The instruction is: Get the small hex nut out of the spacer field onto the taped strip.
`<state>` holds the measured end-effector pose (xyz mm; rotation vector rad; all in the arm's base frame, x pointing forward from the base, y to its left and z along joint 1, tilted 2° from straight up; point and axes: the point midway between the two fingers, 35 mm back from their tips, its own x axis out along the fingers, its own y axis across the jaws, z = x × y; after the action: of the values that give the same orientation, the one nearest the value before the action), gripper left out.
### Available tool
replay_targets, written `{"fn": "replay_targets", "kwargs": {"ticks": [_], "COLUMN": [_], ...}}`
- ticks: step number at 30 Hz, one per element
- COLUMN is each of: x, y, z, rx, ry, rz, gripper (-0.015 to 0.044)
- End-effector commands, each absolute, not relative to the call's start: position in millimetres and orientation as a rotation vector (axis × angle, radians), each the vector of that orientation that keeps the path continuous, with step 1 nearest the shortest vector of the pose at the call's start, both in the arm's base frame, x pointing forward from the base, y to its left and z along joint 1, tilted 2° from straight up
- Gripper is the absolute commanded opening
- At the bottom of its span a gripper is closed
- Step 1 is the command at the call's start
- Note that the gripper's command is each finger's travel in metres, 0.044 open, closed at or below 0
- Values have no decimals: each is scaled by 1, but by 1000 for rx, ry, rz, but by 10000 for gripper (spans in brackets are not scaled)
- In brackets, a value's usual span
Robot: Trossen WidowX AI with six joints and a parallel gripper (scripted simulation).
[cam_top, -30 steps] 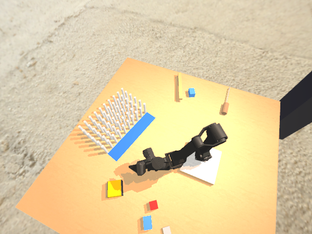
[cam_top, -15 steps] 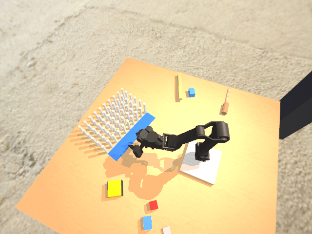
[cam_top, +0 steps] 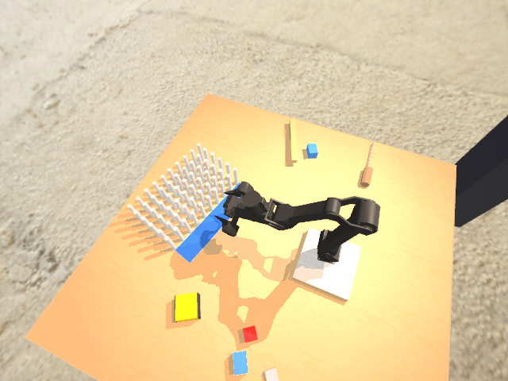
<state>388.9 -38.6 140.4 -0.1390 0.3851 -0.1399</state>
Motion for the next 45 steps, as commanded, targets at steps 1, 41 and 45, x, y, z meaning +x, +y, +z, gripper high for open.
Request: {"fn": "replay_targets", "kwargs": {"ticks": [1,41,45], "x": [389,324,290], "y": [-40,-251,-295], "z": [143,140,138], "rx": [-151,859,1121], "ry": [381,253,130], "rz": [-139,-849,-1021], "gripper": [440,440,440]}}
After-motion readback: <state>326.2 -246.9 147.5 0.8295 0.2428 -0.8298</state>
